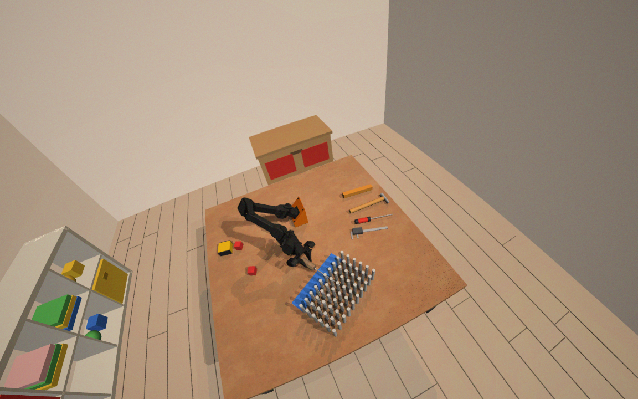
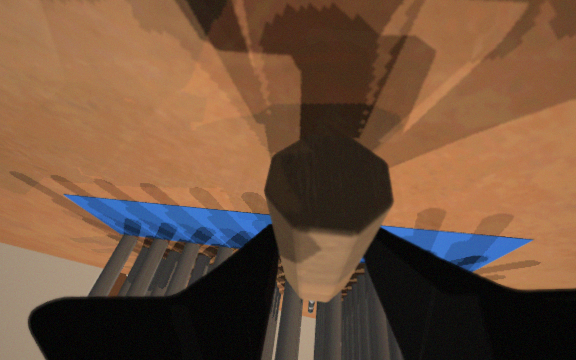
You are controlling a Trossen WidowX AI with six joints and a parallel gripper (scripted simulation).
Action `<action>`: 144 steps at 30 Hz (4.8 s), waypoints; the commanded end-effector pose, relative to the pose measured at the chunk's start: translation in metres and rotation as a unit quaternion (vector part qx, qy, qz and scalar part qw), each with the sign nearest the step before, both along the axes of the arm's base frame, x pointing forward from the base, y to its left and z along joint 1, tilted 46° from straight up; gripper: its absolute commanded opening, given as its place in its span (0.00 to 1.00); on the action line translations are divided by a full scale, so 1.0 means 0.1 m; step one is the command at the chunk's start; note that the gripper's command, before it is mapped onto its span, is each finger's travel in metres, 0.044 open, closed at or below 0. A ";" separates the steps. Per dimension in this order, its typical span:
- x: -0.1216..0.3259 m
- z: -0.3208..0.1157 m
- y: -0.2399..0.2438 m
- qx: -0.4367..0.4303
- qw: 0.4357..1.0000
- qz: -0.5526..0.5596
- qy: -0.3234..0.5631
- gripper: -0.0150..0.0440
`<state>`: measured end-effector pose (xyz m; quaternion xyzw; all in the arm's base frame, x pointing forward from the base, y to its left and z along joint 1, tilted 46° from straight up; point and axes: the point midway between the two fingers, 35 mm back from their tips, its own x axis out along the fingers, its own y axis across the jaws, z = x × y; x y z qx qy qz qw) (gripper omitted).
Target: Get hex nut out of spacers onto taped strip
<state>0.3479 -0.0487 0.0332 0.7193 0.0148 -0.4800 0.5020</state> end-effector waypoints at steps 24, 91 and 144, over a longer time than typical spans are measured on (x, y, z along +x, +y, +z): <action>0.16 -0.04 0.06 0.001 1.000 -0.001 -0.006 0.25; 0.49 -0.19 0.20 0.002 1.000 -0.001 -0.007 0.25; 0.33 -0.27 0.02 0.002 1.000 0.001 -0.004 0.25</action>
